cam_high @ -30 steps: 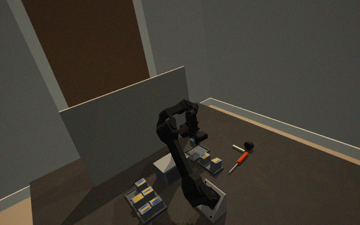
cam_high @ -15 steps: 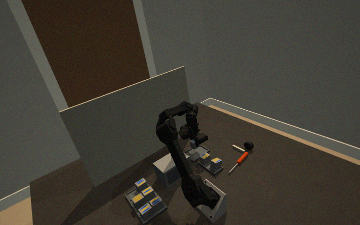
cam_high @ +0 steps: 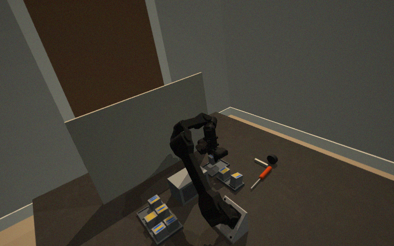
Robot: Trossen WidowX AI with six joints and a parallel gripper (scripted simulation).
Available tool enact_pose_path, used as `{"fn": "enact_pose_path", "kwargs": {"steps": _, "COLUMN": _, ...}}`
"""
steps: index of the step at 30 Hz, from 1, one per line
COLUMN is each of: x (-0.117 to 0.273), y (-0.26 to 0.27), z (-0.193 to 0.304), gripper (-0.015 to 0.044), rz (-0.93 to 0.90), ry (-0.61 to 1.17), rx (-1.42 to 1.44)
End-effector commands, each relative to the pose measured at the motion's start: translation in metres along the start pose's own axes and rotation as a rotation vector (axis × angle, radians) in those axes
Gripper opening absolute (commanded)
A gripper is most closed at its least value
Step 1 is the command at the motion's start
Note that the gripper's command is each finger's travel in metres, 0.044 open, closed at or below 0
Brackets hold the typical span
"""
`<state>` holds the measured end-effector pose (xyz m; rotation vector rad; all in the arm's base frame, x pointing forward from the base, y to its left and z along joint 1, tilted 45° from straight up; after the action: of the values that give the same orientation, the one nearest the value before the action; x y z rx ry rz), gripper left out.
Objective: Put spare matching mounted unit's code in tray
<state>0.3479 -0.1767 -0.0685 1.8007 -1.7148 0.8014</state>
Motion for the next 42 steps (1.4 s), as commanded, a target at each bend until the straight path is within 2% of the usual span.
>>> {"fn": "enact_pose_path", "kwargs": {"steps": 1, "x": -0.003, "y": 0.001, "z": -0.001, "gripper": 0.0, "rz": 0.0, "ry": -0.005, "rx": -0.005}}
{"fn": "enact_pose_path", "kwargs": {"steps": 26, "x": -0.02, "y": 0.004, "z": -0.003, "gripper": 0.0, "rz": -0.001, "ry": -0.007, "rx": -0.003}}
{"fn": "enact_pose_path", "kwargs": {"steps": 42, "x": -0.018, "y": 0.003, "z": -0.002, "gripper": 0.042, "rz": -0.001, "ry": -0.002, "rx": 0.002}}
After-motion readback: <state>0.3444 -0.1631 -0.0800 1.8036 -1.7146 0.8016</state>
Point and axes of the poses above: the point midway between the two fingers, 35 mm back from their tips, its own x axis back along the fingers, its own y axis across the jaws, z = x × y, the point moved 7 cm from there along x, back along the fingers, and after that the axes turned 3 degrees about x, right-handed, at the moved point
